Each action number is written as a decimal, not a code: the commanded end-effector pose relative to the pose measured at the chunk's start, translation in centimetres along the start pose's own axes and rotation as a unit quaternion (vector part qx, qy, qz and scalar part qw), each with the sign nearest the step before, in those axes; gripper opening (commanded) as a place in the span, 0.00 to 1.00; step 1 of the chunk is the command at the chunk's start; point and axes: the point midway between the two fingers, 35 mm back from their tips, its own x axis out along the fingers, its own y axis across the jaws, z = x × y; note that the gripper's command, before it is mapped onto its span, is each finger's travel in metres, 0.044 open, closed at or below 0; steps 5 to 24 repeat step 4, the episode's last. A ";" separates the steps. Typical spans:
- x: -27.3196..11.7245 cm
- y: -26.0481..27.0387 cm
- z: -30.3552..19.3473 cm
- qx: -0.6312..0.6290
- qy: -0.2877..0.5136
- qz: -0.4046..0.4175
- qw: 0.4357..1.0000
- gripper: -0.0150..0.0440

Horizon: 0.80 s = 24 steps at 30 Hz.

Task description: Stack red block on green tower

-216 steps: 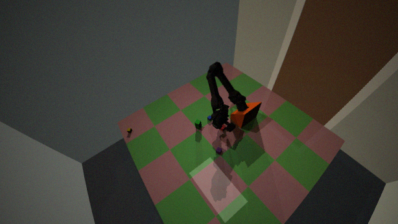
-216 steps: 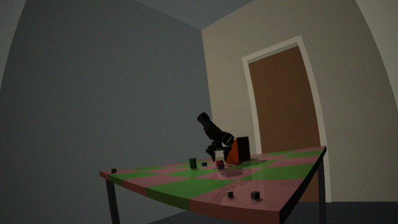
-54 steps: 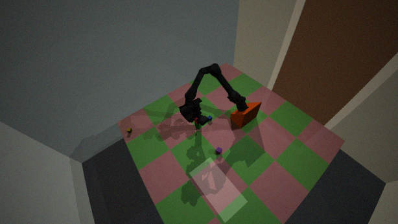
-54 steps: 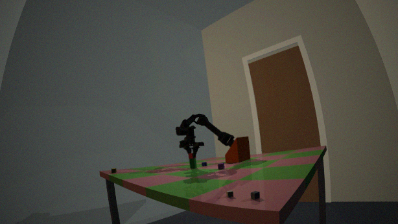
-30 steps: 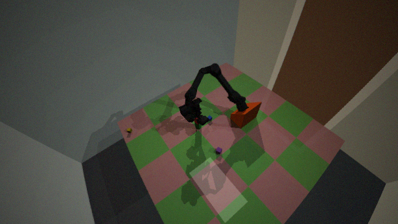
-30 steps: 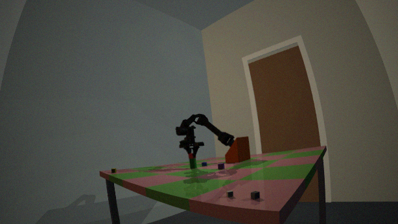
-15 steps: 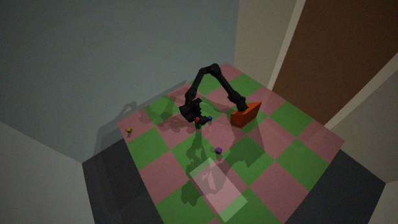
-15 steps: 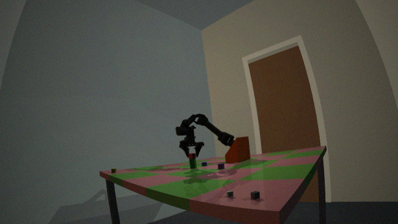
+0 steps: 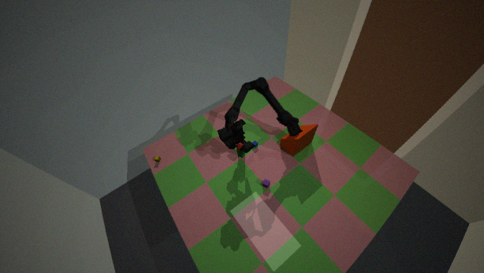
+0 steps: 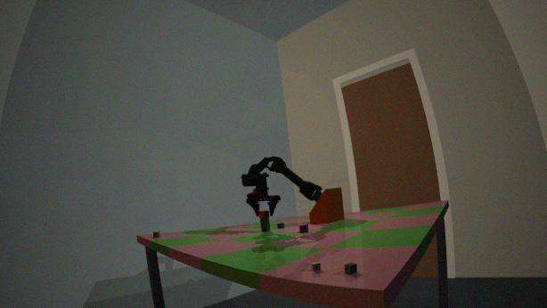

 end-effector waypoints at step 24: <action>0.0 0.0 0.0 0.001 0.000 0.000 1.000 1.00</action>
